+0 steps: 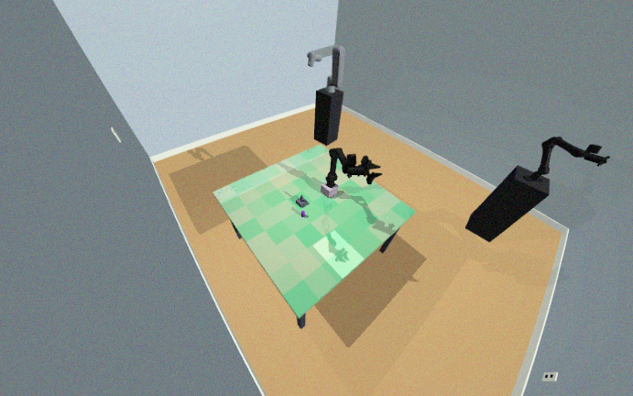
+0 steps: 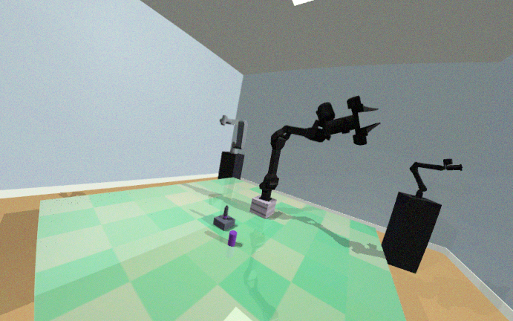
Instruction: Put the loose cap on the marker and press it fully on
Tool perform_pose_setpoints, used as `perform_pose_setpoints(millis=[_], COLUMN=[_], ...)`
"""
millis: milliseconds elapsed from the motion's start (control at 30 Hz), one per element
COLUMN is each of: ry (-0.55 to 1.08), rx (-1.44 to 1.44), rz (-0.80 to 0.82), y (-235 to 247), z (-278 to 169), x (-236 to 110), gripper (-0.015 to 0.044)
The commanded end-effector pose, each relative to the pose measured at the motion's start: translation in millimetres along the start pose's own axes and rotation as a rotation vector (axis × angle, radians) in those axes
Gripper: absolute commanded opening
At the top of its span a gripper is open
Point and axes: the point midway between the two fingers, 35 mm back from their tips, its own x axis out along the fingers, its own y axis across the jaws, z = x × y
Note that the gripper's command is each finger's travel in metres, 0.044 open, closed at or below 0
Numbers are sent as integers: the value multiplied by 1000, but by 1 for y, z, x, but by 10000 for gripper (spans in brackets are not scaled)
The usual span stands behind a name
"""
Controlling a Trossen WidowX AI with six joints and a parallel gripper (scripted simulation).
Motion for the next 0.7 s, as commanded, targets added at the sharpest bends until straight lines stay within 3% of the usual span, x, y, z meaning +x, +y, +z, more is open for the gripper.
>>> perform_pose_setpoints(millis=[0,300,667], ry=[163,685,1298], rx=[213,867,1432], rz=[47,23,-316], y=[17,71,120], z=[-48,-168,-248], x=[-17,-101,-252], gripper=[252,252,252])
